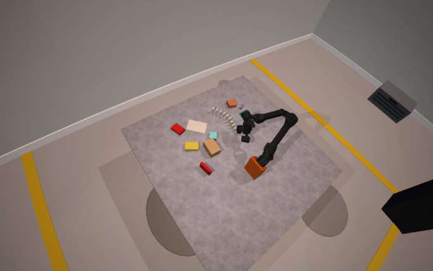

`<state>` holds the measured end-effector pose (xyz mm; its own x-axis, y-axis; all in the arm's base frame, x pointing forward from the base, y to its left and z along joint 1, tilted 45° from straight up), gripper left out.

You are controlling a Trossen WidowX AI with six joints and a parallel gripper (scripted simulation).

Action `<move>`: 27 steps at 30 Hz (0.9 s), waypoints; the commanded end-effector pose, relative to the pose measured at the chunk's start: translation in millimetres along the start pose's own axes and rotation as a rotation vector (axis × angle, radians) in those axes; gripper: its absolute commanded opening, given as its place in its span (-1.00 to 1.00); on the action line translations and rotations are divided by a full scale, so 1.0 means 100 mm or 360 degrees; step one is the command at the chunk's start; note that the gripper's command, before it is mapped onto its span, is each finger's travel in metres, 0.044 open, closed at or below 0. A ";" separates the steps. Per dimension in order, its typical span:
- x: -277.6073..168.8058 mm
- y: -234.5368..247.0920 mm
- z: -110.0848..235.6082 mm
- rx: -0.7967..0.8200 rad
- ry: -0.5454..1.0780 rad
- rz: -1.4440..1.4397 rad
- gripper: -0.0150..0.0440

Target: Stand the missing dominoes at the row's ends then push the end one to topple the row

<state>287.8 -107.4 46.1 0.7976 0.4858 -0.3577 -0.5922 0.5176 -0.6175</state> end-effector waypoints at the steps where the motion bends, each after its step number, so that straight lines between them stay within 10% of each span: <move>1: 0.00 0.01 0.00 0.0004 -0.0004 0.0009 0.20; 8: 0.00 0.01 0.00 0.0004 -0.0004 0.0009 -0.41; 15: 0.00 0.01 0.02 0.0004 -0.0004 0.0009 -0.41; 27: 0.04 0.01 1.51 0.0014 -0.0009 0.0009 -0.41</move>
<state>281.0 -38.4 105.6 0.7850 0.4984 -0.3680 -0.6105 0.5212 -0.5964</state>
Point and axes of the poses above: the point midway between the two fingers, 35 mm back from their tips, its own z axis back along the fingers, its own y axis across the jaws, x = y × z, the point moved 3 cm from there along z, back along the fingers, and after that the axes turned 12 degrees about -z, right-handed, at the moved point
